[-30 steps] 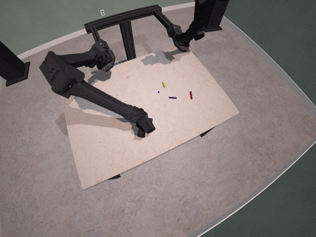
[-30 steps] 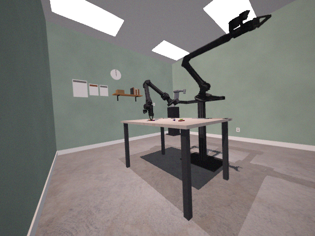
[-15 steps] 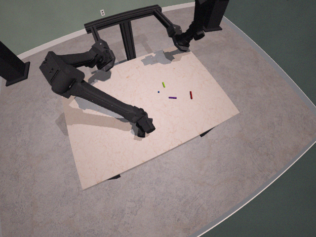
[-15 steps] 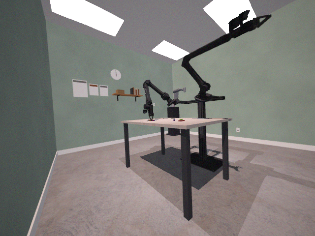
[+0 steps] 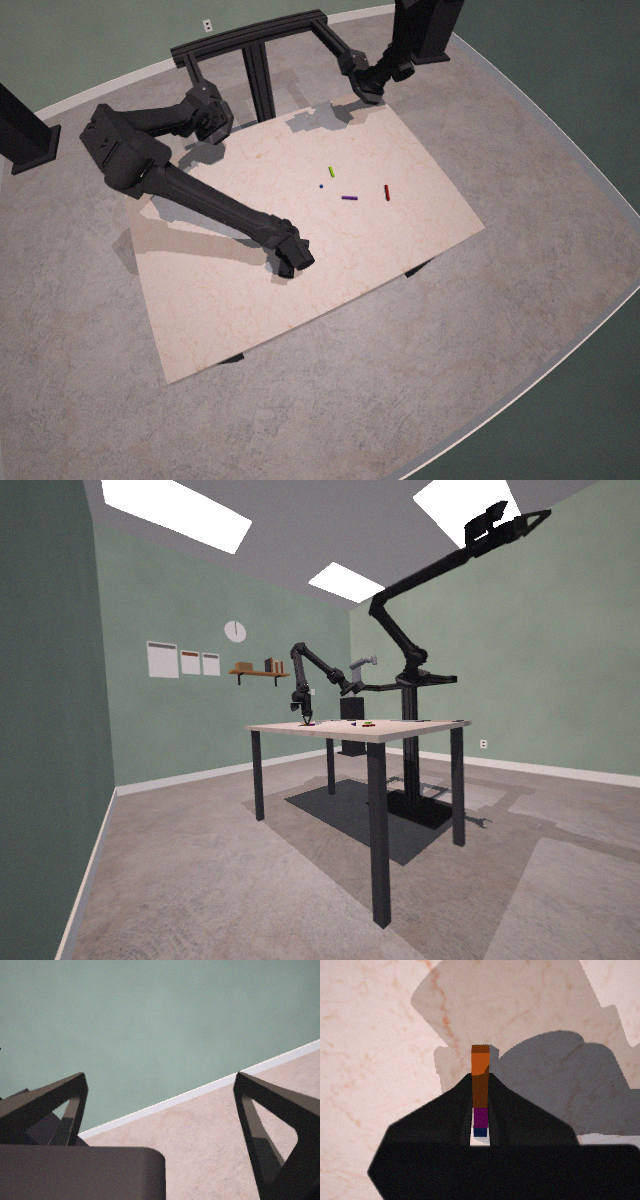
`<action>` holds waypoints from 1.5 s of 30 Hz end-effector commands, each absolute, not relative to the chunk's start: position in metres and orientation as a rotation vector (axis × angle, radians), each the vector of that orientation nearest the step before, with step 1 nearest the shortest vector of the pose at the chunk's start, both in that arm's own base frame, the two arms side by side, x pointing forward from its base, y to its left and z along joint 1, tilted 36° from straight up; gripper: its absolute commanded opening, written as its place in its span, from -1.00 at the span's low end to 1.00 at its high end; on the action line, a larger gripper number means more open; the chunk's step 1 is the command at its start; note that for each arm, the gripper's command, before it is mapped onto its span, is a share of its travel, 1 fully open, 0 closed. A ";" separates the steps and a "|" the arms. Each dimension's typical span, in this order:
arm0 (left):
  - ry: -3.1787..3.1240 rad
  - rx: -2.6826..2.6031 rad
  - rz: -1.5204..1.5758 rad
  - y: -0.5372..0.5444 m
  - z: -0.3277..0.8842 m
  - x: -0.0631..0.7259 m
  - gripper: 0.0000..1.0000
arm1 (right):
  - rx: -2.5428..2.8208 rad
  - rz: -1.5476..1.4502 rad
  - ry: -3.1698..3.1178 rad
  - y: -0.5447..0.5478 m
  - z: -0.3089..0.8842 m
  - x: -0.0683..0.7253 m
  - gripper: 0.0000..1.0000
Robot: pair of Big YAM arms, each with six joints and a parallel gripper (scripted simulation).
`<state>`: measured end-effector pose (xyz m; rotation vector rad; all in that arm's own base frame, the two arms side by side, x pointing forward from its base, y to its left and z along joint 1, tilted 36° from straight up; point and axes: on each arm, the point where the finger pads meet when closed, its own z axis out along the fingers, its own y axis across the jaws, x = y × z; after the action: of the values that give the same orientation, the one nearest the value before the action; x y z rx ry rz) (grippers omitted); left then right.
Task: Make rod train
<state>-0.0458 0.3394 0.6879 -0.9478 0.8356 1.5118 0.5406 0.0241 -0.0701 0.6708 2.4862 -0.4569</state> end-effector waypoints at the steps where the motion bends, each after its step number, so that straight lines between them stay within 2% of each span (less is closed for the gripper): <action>1: 0.830 -0.964 1.512 0.336 0.687 -0.050 1.00 | 0.652 -0.474 2.509 0.022 -0.083 0.535 -0.91; 45: 0.830 -0.964 1.512 0.336 0.687 -0.050 1.00 | 0.650 -0.471 2.508 0.025 -0.083 0.535 -0.91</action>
<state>-0.0458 0.3394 0.6879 -0.9478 0.8356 1.5118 0.5395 0.0238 -0.0708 0.6707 2.4871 -0.4575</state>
